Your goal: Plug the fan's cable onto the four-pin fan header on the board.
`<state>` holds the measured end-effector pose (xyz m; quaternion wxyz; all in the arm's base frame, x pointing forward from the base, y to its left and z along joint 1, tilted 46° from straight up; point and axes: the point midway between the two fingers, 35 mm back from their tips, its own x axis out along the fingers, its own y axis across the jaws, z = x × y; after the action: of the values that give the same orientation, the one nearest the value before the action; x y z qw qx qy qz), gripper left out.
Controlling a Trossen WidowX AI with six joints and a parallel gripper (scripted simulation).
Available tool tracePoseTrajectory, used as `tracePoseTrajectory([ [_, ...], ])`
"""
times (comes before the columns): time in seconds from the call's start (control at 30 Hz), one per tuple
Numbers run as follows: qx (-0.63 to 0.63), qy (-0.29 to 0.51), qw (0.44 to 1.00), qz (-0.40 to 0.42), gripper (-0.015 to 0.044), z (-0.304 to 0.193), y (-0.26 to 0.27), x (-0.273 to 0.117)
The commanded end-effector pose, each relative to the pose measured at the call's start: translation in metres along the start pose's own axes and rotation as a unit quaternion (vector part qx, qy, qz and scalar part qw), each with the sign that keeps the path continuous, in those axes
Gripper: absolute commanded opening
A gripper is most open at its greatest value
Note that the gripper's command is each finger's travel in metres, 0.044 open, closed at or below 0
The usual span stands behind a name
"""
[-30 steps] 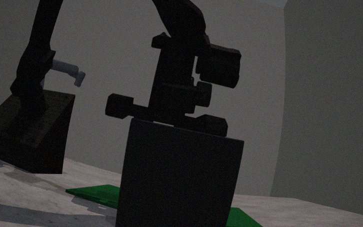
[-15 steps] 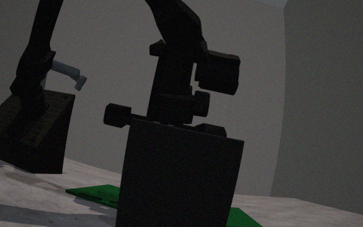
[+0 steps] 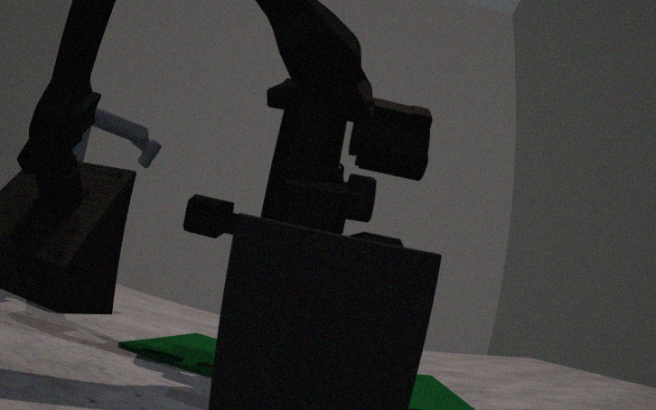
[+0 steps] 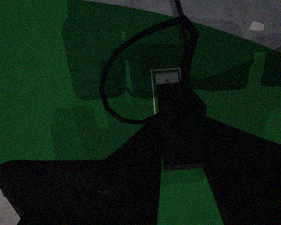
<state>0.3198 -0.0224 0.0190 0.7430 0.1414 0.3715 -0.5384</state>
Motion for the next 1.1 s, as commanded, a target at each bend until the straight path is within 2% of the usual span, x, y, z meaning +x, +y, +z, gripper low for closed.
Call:
tracePoseTrajectory([
  [0.0,-0.008,-0.002,1.0,-0.002,0.0,0.0001,-0.0007,0.001],
  [1.07,-0.003,-0.002,1.0,-0.002,0.0,0.0023,0.002,0.0031],
])
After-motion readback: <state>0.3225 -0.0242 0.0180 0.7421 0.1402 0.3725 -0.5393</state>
